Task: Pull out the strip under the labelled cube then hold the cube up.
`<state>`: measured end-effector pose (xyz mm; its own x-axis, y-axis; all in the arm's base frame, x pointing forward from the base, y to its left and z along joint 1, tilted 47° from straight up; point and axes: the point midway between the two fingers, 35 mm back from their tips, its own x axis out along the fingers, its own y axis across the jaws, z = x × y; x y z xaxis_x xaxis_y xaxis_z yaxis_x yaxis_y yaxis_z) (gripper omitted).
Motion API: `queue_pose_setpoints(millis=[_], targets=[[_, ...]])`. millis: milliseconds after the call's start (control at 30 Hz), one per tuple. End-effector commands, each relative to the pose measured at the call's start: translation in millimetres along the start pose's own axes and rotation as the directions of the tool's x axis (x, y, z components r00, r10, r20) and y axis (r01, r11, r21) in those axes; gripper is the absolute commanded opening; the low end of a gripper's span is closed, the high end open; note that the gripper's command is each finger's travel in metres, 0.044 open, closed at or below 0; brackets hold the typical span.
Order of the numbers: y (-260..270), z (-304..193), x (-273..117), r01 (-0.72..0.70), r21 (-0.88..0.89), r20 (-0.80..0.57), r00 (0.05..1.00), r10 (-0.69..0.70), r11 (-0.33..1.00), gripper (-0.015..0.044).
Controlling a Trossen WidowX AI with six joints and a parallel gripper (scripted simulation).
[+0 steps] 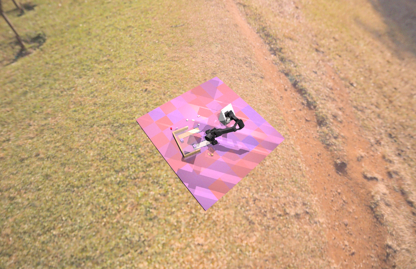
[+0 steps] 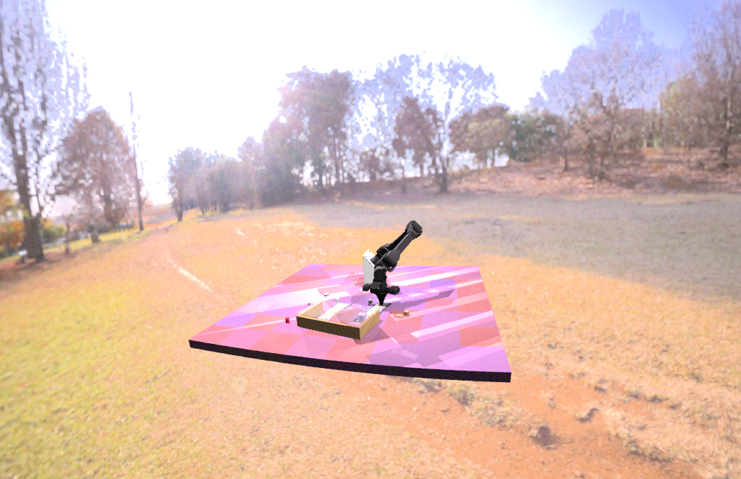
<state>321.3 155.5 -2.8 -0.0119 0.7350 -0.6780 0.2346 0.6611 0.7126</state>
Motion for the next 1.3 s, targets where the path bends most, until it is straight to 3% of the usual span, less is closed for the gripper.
queue_pose_setpoints(millis=[0, 1267], targets=[[-3.9, -14.8, 7.4, 0.013, 0.013, -0.029, 1.000, -0.012, 1.000, 0.0000], [-5.1, -68.8, 6.2, 0.013, 0.014, -0.031, 0.999, -0.012, 1.000, 0.0000]])
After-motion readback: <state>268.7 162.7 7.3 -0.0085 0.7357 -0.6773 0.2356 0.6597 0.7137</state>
